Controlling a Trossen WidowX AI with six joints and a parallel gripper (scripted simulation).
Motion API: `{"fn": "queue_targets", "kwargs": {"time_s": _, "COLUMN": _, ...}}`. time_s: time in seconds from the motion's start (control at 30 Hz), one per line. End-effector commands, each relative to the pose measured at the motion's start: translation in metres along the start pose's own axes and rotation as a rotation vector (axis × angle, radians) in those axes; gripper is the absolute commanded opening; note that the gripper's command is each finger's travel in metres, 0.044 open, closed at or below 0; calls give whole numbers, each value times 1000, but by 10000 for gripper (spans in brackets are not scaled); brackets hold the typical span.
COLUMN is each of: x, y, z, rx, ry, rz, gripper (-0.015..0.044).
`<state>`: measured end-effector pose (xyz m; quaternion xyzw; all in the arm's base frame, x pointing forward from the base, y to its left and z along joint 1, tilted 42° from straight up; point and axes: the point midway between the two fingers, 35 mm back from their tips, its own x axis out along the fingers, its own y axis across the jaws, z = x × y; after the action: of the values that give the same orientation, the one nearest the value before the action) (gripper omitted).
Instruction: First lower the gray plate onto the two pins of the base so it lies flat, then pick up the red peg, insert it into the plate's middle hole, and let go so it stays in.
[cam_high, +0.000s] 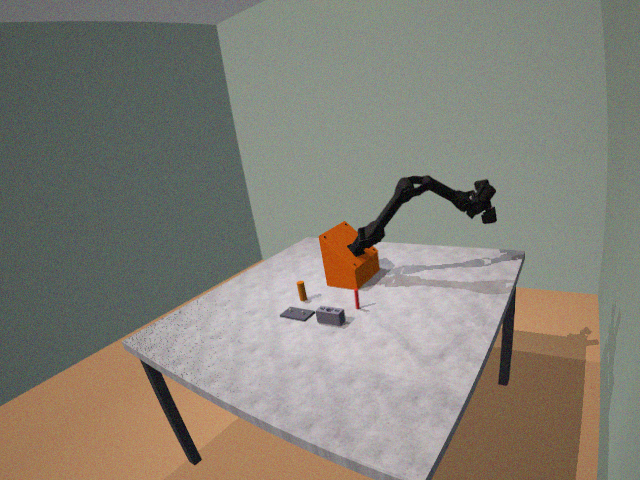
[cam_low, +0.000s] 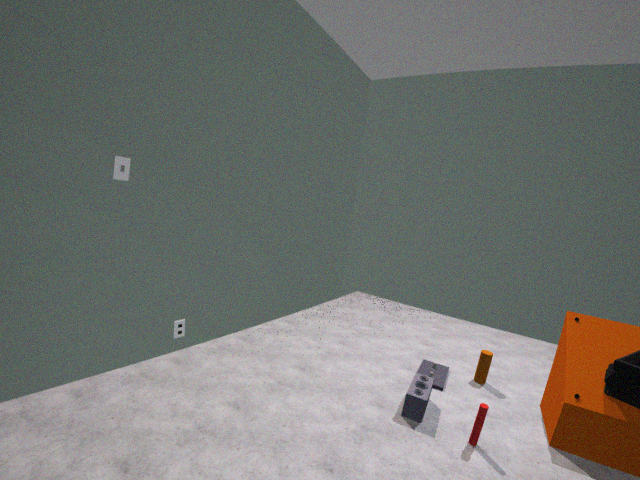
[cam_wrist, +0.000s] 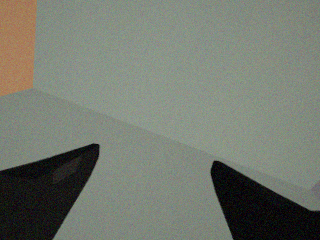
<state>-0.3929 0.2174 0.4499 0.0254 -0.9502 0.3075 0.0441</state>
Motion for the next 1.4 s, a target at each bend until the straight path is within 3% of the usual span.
{"fn": "queue_targets", "kwargs": {"time_s": 0.0, "x": 0, "y": 0, "z": 0, "rx": 0, "ry": 0, "rz": 0, "gripper": 426}}
{"fn": "queue_targets", "kwargs": {"time_s": 0.17, "x": -16, "y": 32, "z": -10, "rx": 106, "ry": 30, "rz": 89, "gripper": 440}}
{"fn": "queue_targets", "kwargs": {"time_s": 0.33, "x": -64, "y": 103, "z": -30, "rx": 363, "ry": 134, "rz": 287, "gripper": 440}}
{"fn": "queue_targets", "kwargs": {"time_s": 0.8, "x": -275, "y": 232, "z": -66, "rx": 1188, "ry": 708, "rz": 605, "gripper": 440}}
{"fn": "queue_targets", "kwargs": {"time_s": 1.1, "x": -433, "y": 260, "z": -47, "rx": 1719, "ry": 1253, "rz": 553, "gripper": 440}}
{"fn": "queue_targets", "kwargs": {"time_s": 1.37, "x": -564, "y": 250, "z": 10, "rx": 2157, "ry": 1844, "rz": 263, "gripper": 440}}
